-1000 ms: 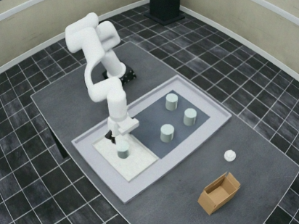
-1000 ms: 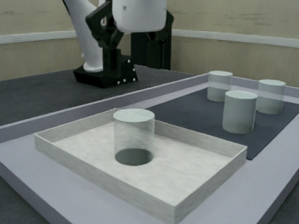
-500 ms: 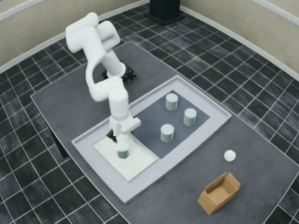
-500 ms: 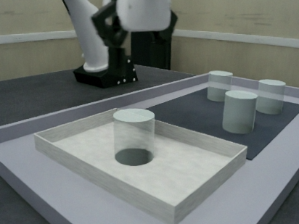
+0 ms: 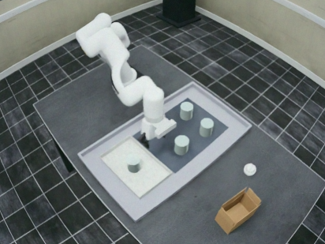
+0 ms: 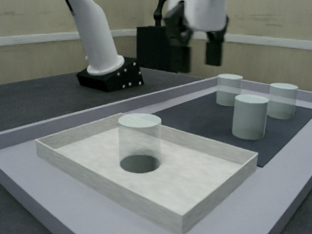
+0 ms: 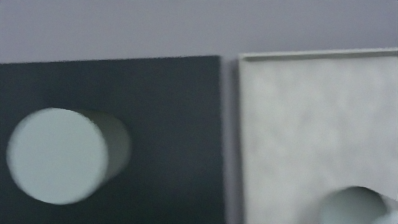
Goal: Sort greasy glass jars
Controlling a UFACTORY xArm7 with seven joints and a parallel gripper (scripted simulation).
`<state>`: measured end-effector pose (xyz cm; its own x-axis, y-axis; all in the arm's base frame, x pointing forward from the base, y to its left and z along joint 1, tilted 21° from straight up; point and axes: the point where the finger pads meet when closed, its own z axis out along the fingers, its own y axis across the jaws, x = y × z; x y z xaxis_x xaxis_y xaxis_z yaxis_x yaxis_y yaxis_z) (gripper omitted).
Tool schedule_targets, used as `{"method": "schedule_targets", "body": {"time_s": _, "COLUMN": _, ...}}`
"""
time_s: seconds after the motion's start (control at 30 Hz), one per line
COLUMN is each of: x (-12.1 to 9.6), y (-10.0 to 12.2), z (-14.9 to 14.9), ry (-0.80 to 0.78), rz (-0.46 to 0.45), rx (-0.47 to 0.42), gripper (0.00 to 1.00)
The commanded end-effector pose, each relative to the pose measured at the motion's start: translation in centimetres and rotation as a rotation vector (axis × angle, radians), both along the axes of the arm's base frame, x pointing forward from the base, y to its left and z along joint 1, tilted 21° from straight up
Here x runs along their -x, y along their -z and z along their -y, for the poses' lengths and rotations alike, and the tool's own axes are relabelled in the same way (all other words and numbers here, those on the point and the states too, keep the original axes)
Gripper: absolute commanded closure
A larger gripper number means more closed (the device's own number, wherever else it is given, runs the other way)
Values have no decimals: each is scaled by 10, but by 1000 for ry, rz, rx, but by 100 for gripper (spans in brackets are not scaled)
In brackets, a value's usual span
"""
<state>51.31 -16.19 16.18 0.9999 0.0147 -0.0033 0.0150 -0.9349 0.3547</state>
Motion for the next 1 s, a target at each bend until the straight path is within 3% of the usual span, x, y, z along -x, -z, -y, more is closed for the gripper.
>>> {"method": "schedule_targets", "body": {"time_s": 0.0, "x": -15, "y": 13, "z": -40, "ry": 1, "rz": 6, "rx": 4, "gripper": 0}}
{"method": "schedule_targets", "body": {"time_s": 0.1, "x": -17, "y": 16, "z": -47, "ry": 1, "rz": 6, "rx": 4, "gripper": 0}}
{"method": "schedule_targets", "body": {"time_s": 0.43, "x": -39, "y": 44, "z": -121, "ry": 1, "rz": 6, "rx": 4, "gripper": 0}}
{"method": "schedule_targets", "body": {"time_s": 0.67, "x": -39, "y": 55, "z": -116, "ry": 1, "rz": 6, "rx": 4, "gripper": 0}}
{"method": "schedule_targets", "body": {"time_s": 0.9, "x": -39, "y": 95, "z": -101, "ry": 1, "rz": 6, "rx": 4, "gripper": 0}}
{"method": "schedule_targets", "body": {"time_s": 0.97, "x": -39, "y": 95, "z": -101, "ry": 1, "rz": 6, "rx": 4, "gripper": 0}}
